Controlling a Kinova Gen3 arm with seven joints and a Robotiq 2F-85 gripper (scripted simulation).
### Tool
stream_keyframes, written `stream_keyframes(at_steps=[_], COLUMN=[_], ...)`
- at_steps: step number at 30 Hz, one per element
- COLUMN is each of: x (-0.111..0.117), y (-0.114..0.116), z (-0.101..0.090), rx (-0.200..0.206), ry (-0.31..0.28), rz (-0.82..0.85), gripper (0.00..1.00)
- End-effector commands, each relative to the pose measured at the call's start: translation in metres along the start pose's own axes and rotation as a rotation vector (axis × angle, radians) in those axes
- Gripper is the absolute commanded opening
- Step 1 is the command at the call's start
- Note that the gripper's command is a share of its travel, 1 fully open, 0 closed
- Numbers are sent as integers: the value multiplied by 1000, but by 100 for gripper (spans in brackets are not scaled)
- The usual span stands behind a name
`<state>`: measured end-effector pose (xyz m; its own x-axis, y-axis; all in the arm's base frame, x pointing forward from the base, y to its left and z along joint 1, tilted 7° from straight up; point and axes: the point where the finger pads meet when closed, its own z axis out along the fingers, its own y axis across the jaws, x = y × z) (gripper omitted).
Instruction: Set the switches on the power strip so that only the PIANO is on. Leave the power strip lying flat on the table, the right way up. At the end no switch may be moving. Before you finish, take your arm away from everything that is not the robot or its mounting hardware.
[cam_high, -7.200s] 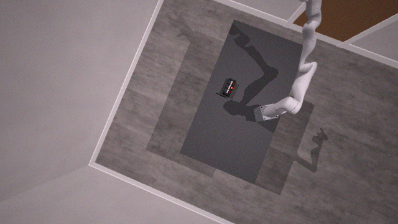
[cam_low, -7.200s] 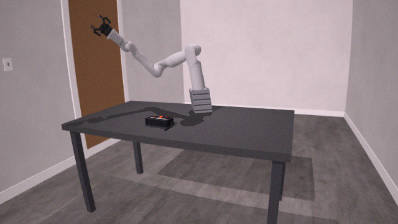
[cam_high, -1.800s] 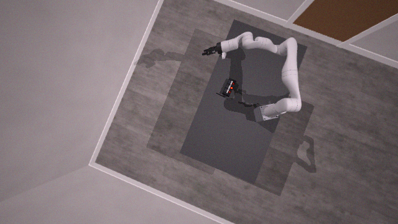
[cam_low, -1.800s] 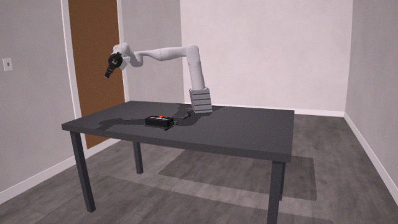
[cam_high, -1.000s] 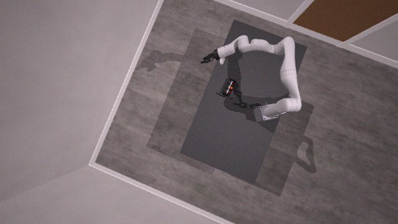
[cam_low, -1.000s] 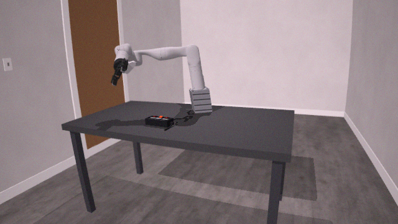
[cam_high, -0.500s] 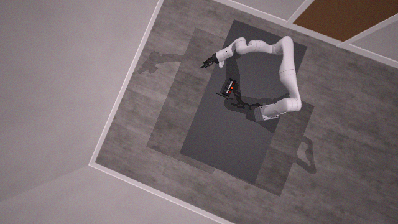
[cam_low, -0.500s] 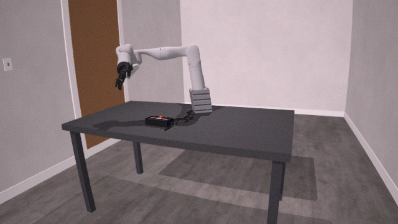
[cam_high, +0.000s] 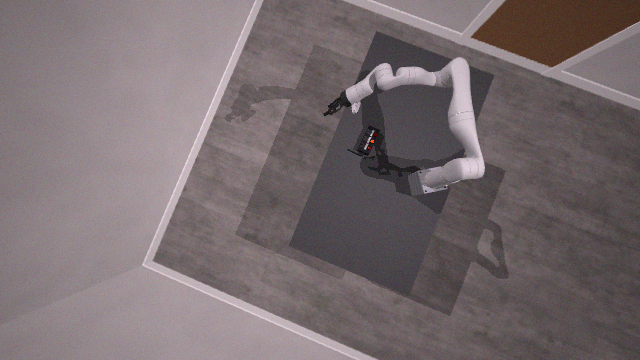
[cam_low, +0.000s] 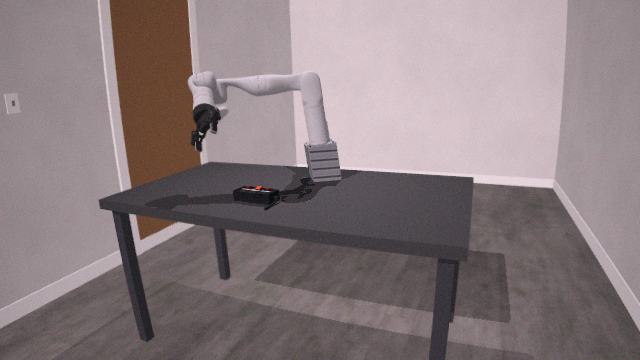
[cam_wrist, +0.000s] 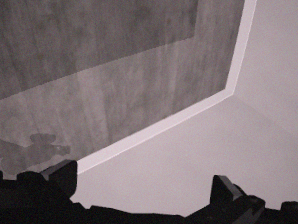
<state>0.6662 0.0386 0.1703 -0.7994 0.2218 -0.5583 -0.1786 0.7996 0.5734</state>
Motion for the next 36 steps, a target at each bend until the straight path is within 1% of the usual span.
stream_keyframes(at_steps=[1,6,7,14,15,23,24,30,31,36], x=[2,2,16,16,31,31,45,45,58,58], y=[5,5,3,3,1,1,-2,-2,-5,-5], z=[3,3,9,9,15,15,19,19,23,23], rx=[0,0,23,23,47,47,71,71,96,96], ry=[8,8,51,51,94,94,136,136,177,177], rz=[-10,-10,-20,-20,-31,-31,-41,-41,-52,-52], gripper=[100,100,100,100,100,100,100,100,100,100])
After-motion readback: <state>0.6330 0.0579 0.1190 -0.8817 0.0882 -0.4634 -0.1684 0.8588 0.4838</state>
